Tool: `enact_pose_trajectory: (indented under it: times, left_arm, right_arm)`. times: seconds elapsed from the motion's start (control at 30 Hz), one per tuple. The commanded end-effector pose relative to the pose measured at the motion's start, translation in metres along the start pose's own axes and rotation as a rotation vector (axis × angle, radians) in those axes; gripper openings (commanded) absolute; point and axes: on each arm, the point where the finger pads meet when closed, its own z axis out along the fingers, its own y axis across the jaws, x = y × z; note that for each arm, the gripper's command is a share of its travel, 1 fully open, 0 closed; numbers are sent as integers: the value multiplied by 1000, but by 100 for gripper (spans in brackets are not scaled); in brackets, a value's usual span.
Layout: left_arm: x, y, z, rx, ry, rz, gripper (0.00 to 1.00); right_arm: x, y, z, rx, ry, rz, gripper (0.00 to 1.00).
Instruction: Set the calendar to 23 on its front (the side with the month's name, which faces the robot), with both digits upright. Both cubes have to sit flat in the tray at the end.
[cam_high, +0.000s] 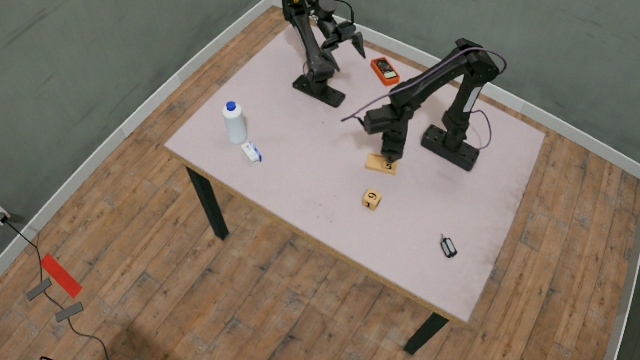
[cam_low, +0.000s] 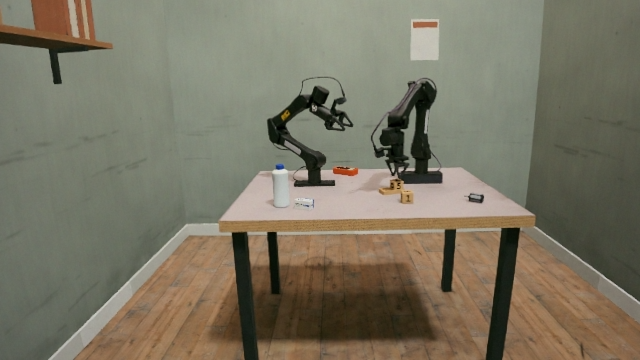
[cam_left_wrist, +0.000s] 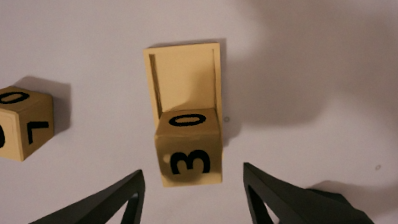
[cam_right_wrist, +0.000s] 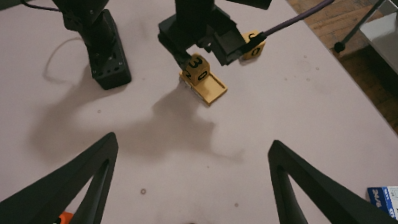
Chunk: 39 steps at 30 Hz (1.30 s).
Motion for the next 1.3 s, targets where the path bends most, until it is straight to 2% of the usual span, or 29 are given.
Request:
enact_pose_trajectory:
  times: [0.0,0.93,1.27]
  left_arm:
    - [-3,3,2,-25,-22,-4,69]
    - [-2,6,42,-20,-14,-9,69]
    - [0,5,42,-15,-5,-9,69]
  right_arm:
    - [-3,4,-8,-14,-17,-9,100]
    - [-3,4,-8,-14,-17,-9,100]
    - [-3,4,-8,-14,-17,-9,100]
